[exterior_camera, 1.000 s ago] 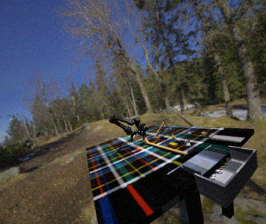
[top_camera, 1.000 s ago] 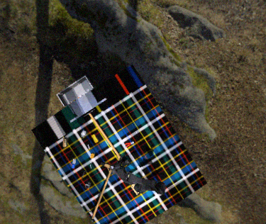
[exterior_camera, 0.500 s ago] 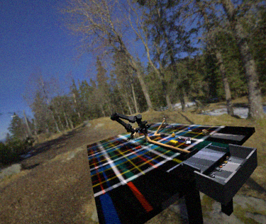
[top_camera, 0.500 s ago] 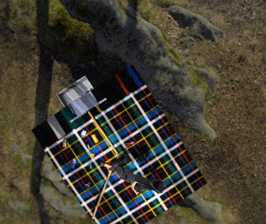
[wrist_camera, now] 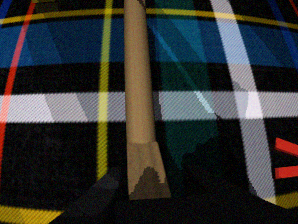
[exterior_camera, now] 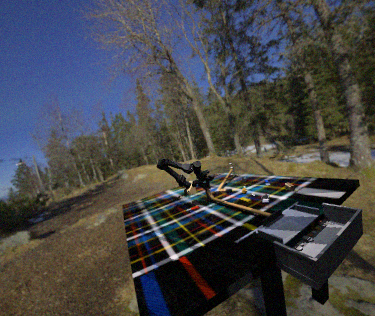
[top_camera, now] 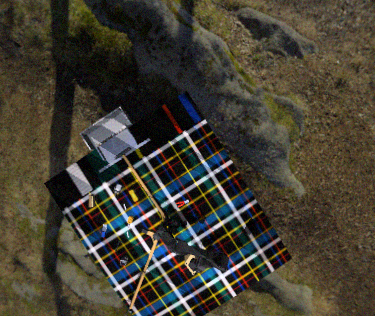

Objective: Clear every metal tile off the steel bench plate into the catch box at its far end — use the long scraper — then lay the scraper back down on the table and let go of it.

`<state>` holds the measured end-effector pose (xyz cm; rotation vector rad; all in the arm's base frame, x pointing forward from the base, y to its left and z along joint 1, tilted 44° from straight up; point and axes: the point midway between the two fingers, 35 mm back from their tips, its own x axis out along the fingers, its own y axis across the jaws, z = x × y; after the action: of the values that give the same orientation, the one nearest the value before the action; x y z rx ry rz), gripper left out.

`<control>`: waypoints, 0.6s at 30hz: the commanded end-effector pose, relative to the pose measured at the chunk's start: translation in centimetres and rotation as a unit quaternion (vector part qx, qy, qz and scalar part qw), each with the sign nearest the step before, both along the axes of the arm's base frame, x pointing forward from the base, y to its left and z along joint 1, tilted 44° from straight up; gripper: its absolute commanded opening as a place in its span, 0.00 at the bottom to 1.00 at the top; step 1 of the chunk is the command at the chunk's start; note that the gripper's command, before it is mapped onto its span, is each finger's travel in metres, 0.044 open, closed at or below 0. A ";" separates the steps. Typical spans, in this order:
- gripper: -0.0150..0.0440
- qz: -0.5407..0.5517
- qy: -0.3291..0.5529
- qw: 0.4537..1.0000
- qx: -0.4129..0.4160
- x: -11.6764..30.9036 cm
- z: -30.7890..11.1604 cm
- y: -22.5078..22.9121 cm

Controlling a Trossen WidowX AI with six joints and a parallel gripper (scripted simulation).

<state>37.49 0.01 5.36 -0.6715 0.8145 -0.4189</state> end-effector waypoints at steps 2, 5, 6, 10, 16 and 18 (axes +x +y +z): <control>0.25 0.002 -0.006 1.000 0.003 1.3 0.4 0.1; 0.25 0.002 -0.006 1.000 0.003 1.9 0.4 0.1; 0.25 0.002 -0.007 1.000 0.003 2.1 0.4 0.1; 0.25 0.002 -0.007 1.000 0.003 2.9 0.4 0.1; 0.25 0.002 -0.007 1.000 0.003 4.0 0.4 0.1; 0.25 0.002 -0.007 1.000 0.003 4.1 0.4 0.1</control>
<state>40.84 -0.05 5.44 -0.6705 0.8110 -0.4202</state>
